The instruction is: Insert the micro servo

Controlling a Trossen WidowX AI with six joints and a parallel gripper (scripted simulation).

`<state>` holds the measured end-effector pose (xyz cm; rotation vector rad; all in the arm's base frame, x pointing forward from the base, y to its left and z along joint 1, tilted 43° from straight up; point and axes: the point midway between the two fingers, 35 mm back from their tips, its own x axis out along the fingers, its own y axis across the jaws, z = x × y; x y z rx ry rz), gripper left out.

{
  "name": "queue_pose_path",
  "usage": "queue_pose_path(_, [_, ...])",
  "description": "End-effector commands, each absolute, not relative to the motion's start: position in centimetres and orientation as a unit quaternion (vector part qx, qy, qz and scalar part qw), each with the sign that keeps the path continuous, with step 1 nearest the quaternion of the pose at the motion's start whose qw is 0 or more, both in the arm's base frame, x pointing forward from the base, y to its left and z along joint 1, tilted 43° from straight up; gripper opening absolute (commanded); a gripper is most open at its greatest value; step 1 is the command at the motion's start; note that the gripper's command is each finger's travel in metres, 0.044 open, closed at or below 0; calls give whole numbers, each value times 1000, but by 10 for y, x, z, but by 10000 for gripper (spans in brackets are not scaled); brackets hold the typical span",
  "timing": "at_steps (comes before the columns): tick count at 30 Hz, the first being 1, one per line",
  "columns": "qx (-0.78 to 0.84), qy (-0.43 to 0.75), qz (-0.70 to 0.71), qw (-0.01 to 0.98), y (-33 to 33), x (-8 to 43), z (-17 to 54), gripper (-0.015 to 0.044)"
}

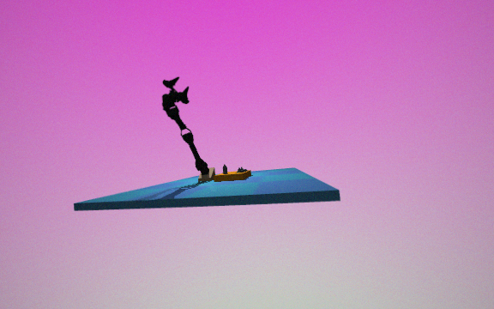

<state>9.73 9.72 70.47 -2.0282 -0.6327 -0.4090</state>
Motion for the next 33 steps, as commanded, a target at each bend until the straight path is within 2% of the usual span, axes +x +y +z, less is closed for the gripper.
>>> queue_pose_path(1, [-826, -259, -167, 472, 96, 97, 705, 426])
queue_pose_path(2, [-824, -259, -167, 475, 94, 98, 705, 440])
queue_pose_path(16, [-749, -277, -160, 580, 40, 116, 704, 440])
queue_pose_path(33, [-617, -251, -141, 733, -39, 177, 676, 440])
